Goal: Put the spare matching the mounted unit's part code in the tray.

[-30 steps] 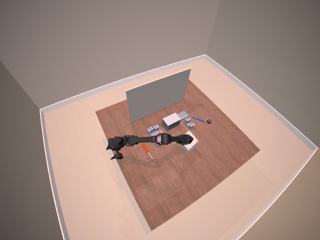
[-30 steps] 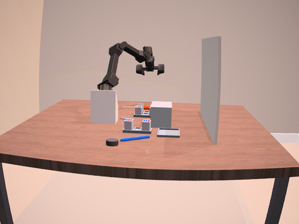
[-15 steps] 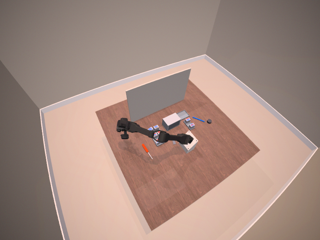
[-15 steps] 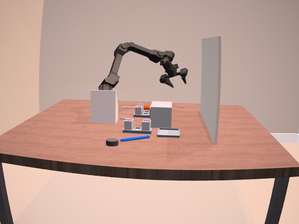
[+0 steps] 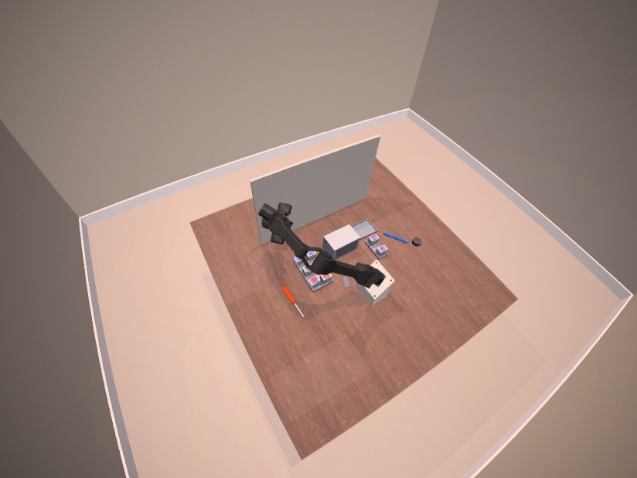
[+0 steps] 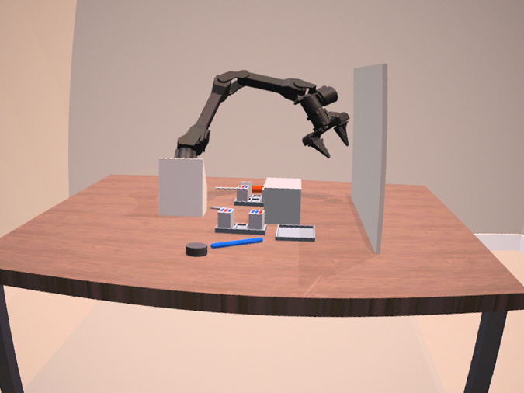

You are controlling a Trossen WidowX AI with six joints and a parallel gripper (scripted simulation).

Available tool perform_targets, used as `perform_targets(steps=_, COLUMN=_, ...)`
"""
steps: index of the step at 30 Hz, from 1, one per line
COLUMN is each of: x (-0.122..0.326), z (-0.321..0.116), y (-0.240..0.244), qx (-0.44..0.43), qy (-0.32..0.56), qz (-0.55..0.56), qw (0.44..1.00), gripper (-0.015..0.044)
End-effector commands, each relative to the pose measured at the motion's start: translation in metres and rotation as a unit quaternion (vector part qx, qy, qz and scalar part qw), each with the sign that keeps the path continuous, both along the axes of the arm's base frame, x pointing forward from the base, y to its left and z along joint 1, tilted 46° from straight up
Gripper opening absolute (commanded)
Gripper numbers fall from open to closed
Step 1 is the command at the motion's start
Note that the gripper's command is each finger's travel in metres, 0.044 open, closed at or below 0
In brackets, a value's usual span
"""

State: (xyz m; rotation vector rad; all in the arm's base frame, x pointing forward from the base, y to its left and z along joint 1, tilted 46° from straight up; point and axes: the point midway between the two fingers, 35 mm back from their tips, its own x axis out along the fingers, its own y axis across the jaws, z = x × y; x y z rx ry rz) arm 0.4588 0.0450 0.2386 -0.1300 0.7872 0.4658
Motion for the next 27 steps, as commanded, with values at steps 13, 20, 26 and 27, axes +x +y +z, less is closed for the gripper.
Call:
perform_targets(steps=13, x=-0.070, z=-0.131, y=-0.141, qx=0.133, qy=0.296, qz=-0.058, qw=0.944, gripper=0.0440)
perform_targets(steps=20, x=-0.106, z=-0.164, y=-0.195, qx=0.282, qy=0.384, qz=-0.126, qw=0.870, gripper=0.0440)
perform_targets(steps=26, x=-0.106, z=-0.164, y=-0.195, qx=0.282, qy=0.384, qz=-0.126, qw=0.870, gripper=0.0440)
perform_targets(steps=27, x=-0.106, z=-0.164, y=-0.195, qx=0.282, qy=0.384, qz=-0.126, qw=0.870, gripper=0.0440)
